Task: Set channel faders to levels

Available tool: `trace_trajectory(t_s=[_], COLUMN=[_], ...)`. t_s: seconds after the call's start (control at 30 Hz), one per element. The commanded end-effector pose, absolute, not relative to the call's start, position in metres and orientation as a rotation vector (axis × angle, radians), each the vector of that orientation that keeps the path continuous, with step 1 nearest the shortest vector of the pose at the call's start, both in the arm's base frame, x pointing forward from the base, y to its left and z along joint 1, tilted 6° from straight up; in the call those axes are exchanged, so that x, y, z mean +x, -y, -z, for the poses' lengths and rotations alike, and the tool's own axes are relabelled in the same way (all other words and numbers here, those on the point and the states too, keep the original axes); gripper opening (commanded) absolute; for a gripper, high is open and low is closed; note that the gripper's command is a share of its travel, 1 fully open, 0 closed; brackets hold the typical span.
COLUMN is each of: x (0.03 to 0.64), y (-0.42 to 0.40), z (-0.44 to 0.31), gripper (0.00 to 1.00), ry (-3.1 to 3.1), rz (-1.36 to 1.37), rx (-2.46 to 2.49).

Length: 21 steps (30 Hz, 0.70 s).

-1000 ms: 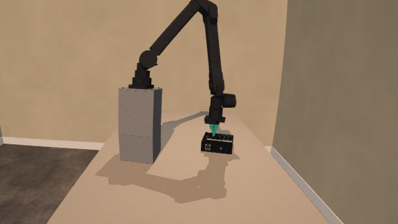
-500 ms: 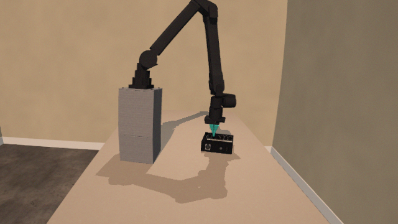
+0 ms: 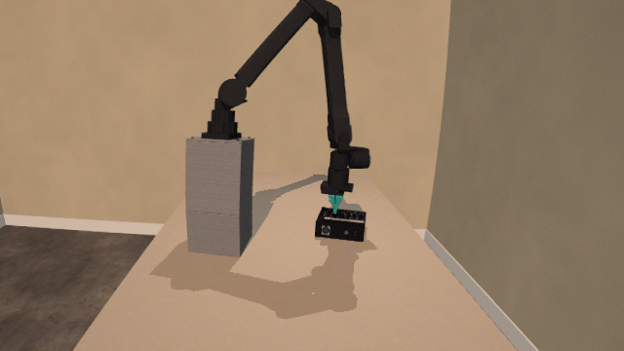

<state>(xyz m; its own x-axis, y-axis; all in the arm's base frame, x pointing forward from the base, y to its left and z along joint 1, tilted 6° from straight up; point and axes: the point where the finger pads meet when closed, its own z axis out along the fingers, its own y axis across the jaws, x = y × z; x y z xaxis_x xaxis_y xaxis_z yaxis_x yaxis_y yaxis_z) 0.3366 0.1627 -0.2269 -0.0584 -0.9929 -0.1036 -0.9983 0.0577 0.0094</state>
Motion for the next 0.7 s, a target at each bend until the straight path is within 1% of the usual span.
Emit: trace_trajectory(t_s=[0.0, 0.67], x=[0.3370, 0.3368], y=[-0.1627, -0.1590], z=[0.2296, 0.2287], gripper=[0.00, 0.00], ry=[-2.219, -2.225], rz=[-0.120, -0.119], rx=[-2.113, -2.105])
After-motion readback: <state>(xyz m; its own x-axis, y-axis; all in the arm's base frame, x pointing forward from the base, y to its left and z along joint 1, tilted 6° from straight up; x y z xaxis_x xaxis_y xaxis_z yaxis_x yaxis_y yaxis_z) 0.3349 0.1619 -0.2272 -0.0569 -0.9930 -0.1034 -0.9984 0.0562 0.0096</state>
